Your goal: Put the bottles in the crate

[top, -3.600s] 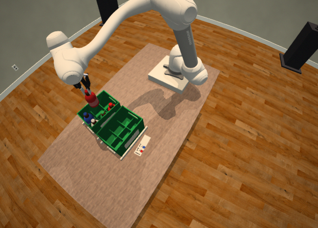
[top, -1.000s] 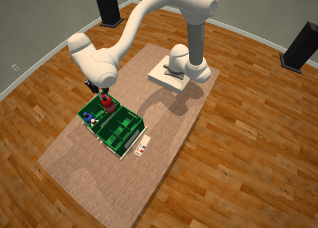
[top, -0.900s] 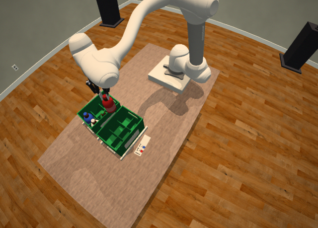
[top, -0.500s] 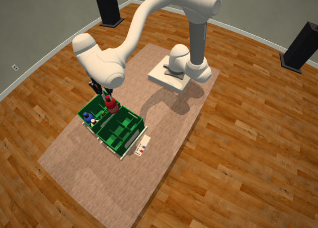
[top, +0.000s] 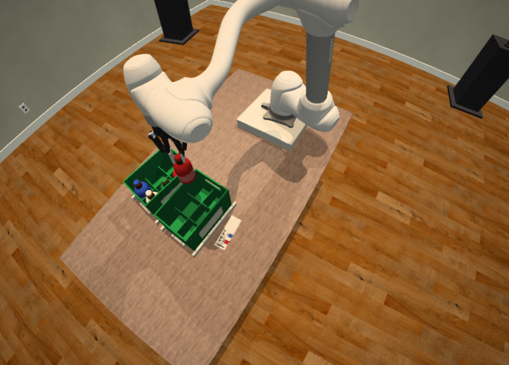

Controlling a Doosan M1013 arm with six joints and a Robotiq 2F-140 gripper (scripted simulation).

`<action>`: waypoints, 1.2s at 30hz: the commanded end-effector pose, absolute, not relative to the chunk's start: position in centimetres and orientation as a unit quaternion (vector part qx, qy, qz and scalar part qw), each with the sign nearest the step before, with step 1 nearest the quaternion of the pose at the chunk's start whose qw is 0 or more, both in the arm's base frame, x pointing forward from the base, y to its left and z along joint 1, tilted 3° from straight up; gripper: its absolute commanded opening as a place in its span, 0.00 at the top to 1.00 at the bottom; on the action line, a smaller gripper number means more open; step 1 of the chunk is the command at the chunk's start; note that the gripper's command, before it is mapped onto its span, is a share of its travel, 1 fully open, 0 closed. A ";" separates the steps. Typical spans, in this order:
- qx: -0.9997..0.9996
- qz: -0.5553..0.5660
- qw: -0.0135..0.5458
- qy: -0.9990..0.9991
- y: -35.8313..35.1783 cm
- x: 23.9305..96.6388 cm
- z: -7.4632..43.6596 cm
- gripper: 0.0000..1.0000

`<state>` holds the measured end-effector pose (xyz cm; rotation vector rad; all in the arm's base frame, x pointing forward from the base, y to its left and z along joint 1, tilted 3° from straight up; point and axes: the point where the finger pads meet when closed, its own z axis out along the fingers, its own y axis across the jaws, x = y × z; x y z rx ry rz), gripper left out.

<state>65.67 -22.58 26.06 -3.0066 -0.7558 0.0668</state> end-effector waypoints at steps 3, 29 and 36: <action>-0.969 0.021 0.020 -0.244 -21.6 65.6 26.1 1.00; -0.969 0.021 0.020 -0.244 -18.1 65.5 26.2 1.00; -0.969 0.021 0.020 -0.244 -18.1 65.5 26.2 1.00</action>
